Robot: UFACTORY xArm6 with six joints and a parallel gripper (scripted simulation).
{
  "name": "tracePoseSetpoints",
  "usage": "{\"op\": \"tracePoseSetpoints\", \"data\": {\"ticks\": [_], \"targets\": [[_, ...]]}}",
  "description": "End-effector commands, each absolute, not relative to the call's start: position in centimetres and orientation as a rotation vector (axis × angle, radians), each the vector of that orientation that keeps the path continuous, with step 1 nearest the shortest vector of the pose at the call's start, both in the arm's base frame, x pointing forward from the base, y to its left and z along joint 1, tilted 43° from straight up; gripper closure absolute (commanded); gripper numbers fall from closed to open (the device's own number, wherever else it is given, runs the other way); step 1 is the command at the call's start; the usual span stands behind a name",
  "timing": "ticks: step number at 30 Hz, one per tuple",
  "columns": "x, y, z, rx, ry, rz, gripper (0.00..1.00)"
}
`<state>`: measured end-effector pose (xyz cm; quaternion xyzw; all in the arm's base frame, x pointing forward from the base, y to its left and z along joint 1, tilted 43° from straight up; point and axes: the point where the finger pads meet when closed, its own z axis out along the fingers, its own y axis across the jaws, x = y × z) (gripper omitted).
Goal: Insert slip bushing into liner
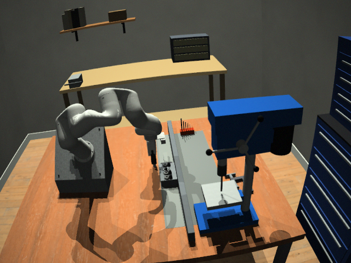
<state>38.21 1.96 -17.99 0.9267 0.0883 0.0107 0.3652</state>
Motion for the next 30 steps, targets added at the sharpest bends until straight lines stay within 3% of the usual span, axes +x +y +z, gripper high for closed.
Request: {"op": "tracePoseSetpoints", "data": {"ticks": [1,30], "targets": [[38.3,2.1,-17.9,2.384,0.228,0.031,0.74],[38.0,4.8,-15.0,2.384,0.228,0.031,0.74]]}}
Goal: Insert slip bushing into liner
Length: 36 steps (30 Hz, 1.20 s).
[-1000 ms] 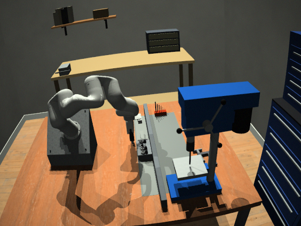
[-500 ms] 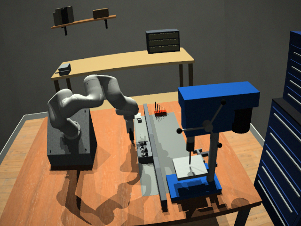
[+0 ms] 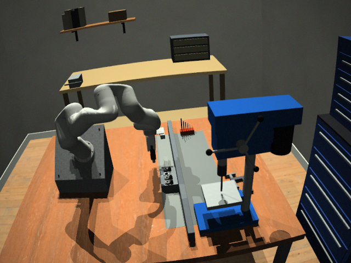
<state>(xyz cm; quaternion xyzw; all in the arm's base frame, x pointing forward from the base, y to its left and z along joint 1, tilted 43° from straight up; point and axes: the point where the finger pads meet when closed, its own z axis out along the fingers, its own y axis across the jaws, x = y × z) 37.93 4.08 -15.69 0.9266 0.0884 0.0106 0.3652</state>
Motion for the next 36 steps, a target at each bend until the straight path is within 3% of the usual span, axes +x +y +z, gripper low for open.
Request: {"op": "tracePoseSetpoints", "data": {"ticks": [1,36], "targets": [[38.0,4.9,-14.8,2.384,0.228,0.031,0.74],[37.6,7.8,-11.7,2.384,0.228,0.031,0.74]]}}
